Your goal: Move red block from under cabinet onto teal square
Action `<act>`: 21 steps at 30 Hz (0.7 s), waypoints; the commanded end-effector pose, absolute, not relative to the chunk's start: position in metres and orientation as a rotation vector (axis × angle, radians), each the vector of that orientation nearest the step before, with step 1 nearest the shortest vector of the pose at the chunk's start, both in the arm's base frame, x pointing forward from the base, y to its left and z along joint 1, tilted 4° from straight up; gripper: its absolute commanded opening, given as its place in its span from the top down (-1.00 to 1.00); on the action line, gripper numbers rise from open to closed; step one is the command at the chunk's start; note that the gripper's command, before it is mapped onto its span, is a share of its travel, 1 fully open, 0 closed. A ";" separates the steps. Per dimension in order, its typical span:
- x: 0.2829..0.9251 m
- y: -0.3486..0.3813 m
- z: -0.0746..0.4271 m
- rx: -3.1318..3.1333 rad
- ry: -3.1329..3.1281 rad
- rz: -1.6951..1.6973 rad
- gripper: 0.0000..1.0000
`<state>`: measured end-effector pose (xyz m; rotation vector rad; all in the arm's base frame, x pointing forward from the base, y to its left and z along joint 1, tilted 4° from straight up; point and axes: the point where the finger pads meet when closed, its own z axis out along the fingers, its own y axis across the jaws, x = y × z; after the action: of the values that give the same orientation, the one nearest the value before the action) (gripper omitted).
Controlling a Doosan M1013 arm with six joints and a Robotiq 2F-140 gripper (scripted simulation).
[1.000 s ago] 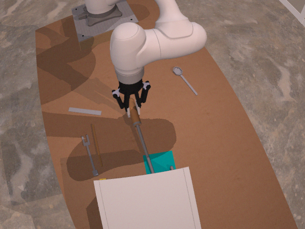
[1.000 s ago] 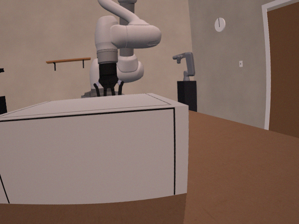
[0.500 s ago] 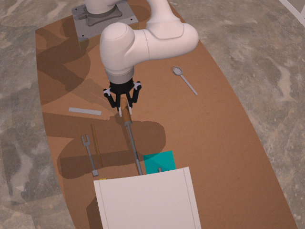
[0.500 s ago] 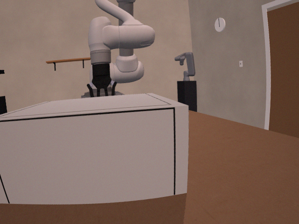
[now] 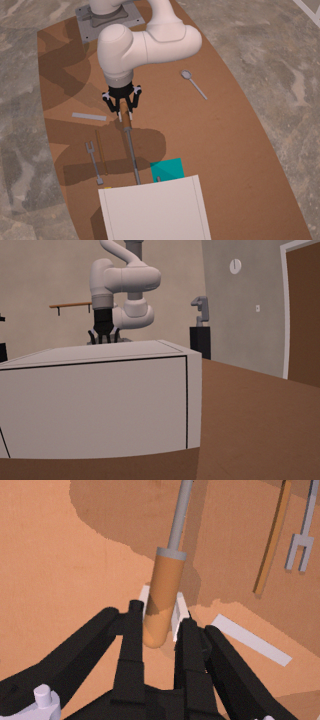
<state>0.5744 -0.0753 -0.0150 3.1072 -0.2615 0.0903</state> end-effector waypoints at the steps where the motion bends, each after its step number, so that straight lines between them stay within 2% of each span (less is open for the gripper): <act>1: 0.573 -0.079 -0.015 3.107 -0.273 0.091 1.00; 21: 0.568 -0.089 -0.015 3.105 -0.302 0.091 1.00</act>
<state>0.5683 -0.0884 -0.0150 3.1045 -0.3000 0.0908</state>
